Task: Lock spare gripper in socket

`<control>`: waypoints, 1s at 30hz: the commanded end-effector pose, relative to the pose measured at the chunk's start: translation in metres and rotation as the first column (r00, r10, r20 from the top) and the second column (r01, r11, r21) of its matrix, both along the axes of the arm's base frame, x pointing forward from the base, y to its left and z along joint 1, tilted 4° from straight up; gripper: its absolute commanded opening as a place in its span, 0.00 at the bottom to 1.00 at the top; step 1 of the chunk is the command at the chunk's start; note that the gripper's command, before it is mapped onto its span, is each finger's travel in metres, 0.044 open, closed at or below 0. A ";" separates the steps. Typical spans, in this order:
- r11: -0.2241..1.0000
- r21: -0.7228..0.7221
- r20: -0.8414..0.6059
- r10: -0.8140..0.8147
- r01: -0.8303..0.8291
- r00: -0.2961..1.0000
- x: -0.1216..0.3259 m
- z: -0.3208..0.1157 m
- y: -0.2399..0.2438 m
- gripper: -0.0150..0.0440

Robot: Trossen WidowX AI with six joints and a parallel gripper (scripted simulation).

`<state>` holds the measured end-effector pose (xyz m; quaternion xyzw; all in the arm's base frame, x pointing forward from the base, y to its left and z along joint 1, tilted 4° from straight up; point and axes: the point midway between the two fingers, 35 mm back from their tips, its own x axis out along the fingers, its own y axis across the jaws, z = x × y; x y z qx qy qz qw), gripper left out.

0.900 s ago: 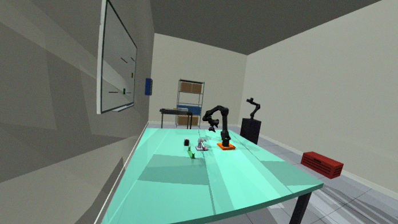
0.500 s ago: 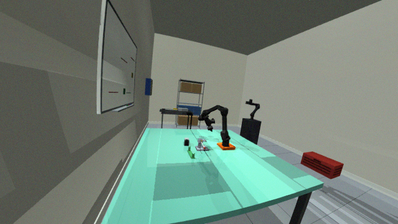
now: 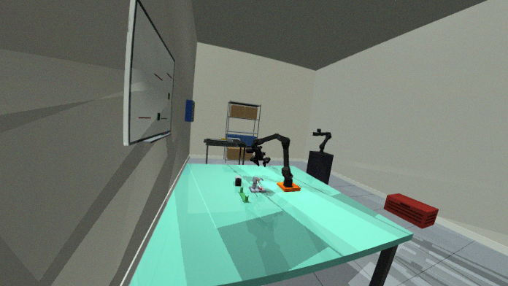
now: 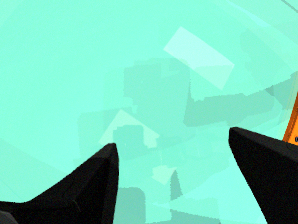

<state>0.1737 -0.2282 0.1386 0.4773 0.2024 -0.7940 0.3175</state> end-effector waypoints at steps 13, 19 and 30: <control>0.126 0.387 0.035 0.988 -0.914 0.151 0.096 0.018 0.116 0.76; -0.245 0.440 0.096 0.969 -0.864 -0.226 0.110 0.023 0.154 0.76; -0.768 0.469 0.215 0.579 -0.436 -0.787 0.122 0.032 0.228 0.76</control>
